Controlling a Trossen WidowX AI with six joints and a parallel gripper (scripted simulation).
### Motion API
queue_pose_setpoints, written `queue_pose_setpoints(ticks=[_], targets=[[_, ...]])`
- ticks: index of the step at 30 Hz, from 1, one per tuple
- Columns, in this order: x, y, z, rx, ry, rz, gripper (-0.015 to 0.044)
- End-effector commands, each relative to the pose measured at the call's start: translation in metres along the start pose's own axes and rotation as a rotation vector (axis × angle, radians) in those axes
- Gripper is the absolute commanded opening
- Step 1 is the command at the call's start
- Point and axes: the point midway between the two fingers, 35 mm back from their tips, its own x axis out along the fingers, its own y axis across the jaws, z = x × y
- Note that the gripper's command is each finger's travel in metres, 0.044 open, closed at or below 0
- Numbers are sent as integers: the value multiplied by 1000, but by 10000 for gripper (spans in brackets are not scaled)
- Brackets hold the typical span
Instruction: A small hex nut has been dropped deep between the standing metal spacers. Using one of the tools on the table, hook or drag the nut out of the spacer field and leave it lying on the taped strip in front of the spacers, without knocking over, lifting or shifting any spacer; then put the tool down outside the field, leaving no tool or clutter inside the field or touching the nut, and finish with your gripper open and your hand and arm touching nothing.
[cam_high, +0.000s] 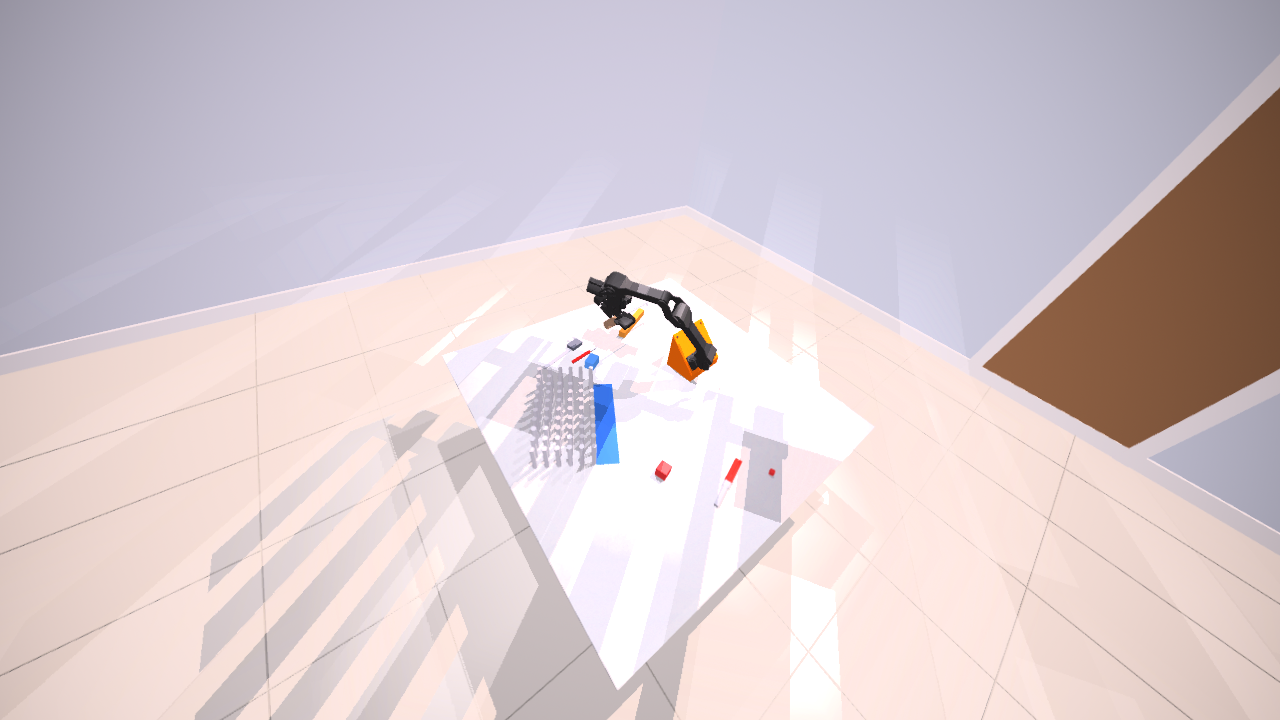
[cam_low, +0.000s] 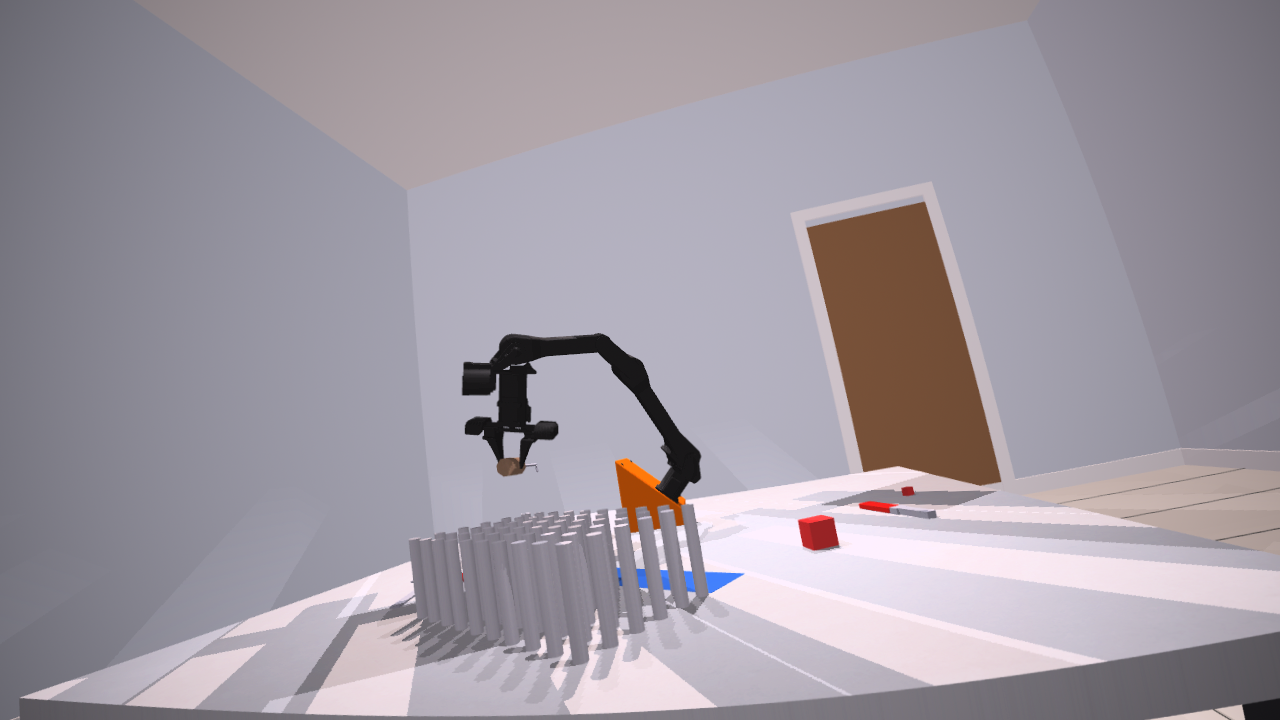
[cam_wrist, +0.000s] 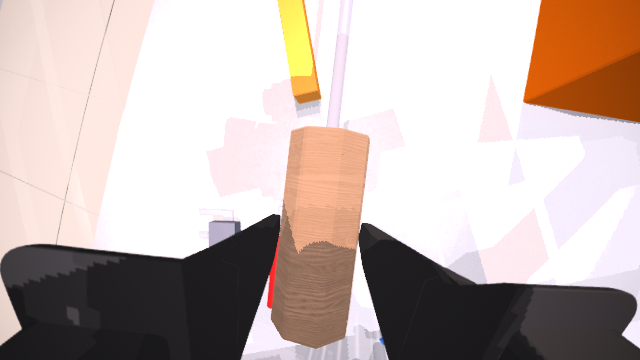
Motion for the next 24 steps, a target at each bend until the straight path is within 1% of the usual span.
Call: queue_pose_setpoints(ticks=[1, 24], targets=[[-13, -16, -10, -130, 41, 8, 0], [-61, -108, -49, -853, 264, 90, 0]])
